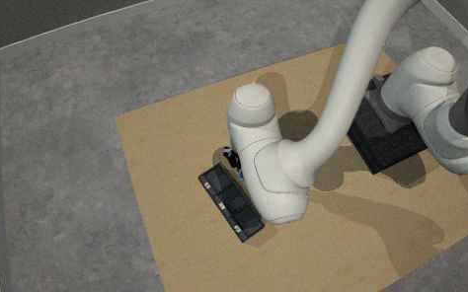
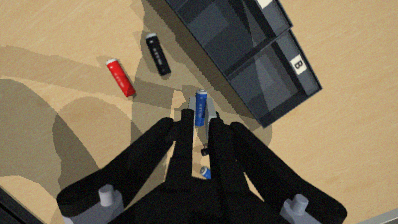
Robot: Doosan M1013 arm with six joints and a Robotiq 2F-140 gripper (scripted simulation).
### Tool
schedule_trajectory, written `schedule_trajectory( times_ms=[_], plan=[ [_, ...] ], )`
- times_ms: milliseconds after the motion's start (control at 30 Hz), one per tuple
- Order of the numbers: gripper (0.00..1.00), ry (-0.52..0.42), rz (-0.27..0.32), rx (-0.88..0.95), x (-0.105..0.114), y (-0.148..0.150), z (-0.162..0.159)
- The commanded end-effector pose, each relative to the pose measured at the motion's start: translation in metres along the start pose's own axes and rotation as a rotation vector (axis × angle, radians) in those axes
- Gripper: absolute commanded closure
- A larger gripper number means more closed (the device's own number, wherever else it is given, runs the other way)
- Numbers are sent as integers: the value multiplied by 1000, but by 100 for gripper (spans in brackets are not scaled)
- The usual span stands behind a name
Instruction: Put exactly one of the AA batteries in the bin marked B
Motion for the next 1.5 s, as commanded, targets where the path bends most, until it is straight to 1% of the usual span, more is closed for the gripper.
schedule_trajectory(
  times_ms=[0, 67, 133, 567, 1033, 1067, 1200, 1267, 1333, 1467],
  plan=[
    [95, 0, 0, 0, 8, 0, 0],
    [95, 0, 0, 0, 15, 0, 0],
    [95, 0, 0, 0, 15, 0, 0],
    [95, 0, 0, 0, 58, 0, 0],
    [95, 0, 0, 0, 58, 0, 0],
    [95, 0, 0, 0, 58, 6, 2],
    [95, 0, 0, 186, 58, 28, 10],
    [95, 0, 0, 186, 58, 28, 10],
    [95, 0, 0, 300, 58, 40, 14],
    [95, -2, -1, 454, 58, 62, 22]
  ],
)
Point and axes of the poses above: the point where the finger pads meet when closed, its own x axis back along the fingers, its own y axis across the jaws, z = x × y, the point moved 1 cm from there along x, back along the fingers, and after that the axes turned 7 degrees about x, right-handed, at the moved point
